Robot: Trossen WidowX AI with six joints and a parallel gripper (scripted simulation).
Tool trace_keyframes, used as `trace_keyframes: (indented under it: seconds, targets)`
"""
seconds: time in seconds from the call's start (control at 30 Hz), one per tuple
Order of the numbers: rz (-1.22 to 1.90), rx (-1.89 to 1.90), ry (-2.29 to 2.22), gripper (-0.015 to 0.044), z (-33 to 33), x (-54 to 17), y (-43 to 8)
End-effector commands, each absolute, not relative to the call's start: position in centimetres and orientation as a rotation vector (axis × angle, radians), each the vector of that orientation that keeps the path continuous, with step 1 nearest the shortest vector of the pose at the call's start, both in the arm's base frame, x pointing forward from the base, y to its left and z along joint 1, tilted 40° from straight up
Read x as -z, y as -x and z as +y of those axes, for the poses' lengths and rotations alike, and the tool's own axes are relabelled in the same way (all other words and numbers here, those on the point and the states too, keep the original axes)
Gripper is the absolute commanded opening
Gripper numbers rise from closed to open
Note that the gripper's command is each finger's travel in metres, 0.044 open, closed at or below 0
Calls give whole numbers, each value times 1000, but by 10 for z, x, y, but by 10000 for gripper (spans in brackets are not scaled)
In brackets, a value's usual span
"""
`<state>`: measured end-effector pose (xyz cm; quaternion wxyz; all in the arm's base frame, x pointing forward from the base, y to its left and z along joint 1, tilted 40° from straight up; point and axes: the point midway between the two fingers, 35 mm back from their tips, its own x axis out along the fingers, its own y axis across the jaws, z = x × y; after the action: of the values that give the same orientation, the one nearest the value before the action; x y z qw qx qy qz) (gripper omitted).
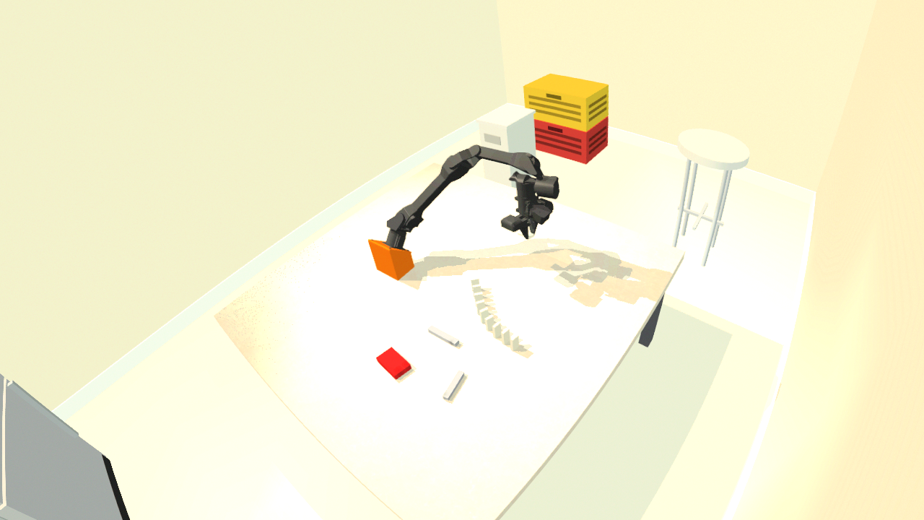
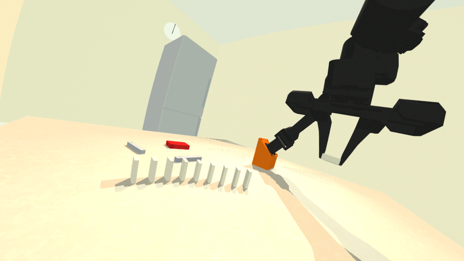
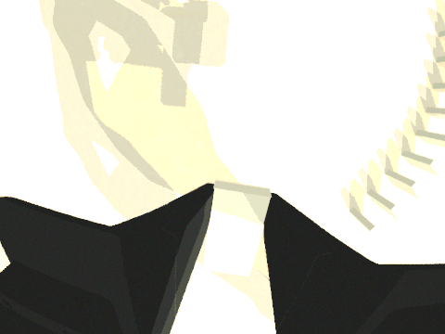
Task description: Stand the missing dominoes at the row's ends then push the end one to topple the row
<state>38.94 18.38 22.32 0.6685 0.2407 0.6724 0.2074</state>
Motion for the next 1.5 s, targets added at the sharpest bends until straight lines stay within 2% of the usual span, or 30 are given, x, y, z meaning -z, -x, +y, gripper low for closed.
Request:
trace_keyframes:
  seconds: [0.0, 1.47]
  targets:
    - [1474, -439, -501, 107, 187, -217, -392]
    - [814, -155, -329, 107, 225, -187, -420]
